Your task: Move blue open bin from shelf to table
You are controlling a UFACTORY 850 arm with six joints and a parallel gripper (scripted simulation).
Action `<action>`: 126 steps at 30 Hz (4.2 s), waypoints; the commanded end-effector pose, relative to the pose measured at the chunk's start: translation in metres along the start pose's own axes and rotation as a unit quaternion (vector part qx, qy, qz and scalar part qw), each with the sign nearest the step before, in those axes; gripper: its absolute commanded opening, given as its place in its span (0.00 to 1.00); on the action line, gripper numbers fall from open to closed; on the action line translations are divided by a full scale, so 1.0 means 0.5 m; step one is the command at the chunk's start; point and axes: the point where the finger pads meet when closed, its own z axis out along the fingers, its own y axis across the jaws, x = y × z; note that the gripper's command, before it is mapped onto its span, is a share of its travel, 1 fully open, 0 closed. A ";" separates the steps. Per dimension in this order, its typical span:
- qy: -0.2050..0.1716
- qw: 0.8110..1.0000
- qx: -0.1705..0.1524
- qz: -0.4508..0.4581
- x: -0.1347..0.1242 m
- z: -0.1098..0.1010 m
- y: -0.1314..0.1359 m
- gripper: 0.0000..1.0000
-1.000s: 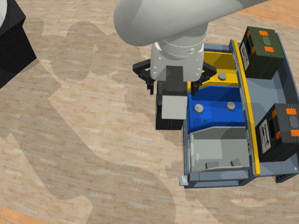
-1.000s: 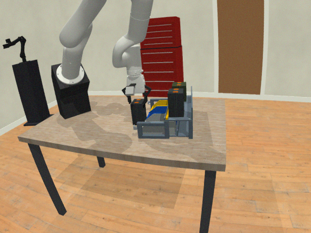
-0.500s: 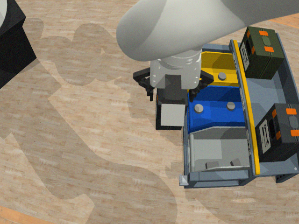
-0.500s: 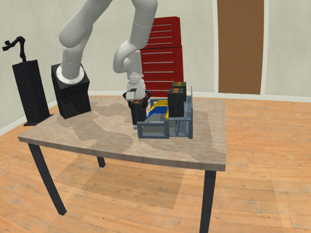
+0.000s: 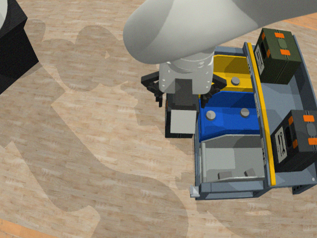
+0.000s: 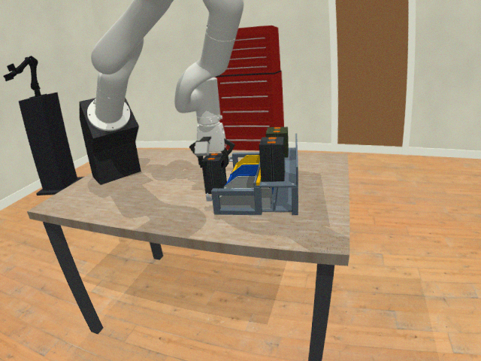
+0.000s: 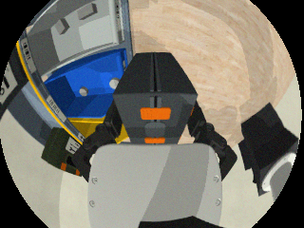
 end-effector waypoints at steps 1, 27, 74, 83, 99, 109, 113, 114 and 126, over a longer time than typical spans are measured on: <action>0.000 1.000 0.000 0.000 0.000 0.000 -0.001 1.00; 0.000 1.000 0.000 0.000 0.000 -0.003 -0.001 0.00; 0.000 1.000 0.000 0.000 0.000 -0.003 -0.001 0.00; 0.000 1.000 0.000 0.000 0.000 -0.003 -0.001 0.00; 0.000 1.000 0.000 0.000 0.000 -0.023 -0.001 0.00; 0.000 1.000 0.000 0.000 0.000 -0.052 -0.001 0.00; 0.000 1.000 0.000 0.000 0.000 -0.052 -0.001 0.00; 0.000 1.000 0.000 0.000 0.000 -0.052 -0.001 0.00; 0.000 1.000 0.000 0.000 0.000 -0.048 -0.001 0.00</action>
